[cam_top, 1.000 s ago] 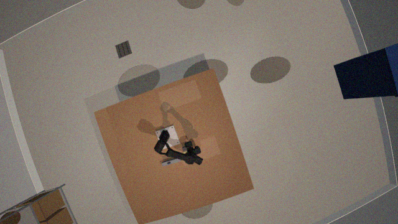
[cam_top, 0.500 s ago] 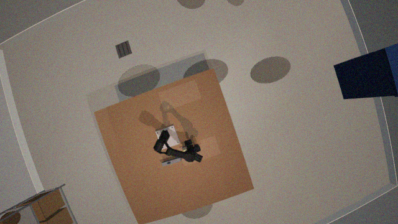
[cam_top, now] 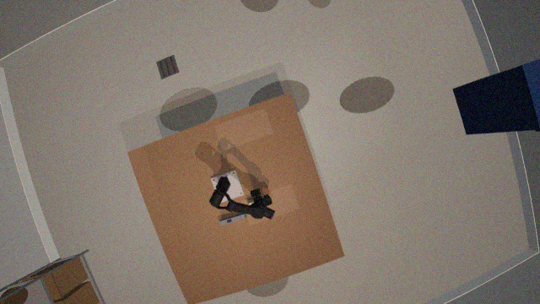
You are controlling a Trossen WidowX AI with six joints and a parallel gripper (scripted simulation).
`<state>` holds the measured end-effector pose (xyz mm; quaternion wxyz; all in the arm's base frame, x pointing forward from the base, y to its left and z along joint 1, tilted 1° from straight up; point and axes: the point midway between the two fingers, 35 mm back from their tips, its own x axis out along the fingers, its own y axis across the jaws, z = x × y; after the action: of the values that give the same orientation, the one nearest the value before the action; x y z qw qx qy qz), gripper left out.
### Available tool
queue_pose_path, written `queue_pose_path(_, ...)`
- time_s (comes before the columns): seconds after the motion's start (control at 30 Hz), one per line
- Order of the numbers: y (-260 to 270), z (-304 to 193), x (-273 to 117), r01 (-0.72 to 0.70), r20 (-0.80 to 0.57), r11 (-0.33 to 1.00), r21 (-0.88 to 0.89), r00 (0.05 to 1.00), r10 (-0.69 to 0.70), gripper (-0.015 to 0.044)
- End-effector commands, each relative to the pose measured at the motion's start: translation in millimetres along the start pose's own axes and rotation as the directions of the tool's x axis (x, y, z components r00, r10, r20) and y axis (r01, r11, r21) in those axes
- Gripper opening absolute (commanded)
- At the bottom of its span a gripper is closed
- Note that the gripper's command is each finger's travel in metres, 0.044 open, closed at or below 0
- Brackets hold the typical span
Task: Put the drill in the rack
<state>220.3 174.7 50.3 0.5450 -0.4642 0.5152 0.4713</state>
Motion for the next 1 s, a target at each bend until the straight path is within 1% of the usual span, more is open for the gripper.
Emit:
queue_pose_path(0.0, 0, -1, 6, -0.002, -0.005, 1.000, 0.005, 1.000, 0.002, 0.0000)
queue_pose_path(0.97, 2, -2, 31, -0.003, -0.005, 1.000, 0.005, 1.000, 0.003, 0.0000)
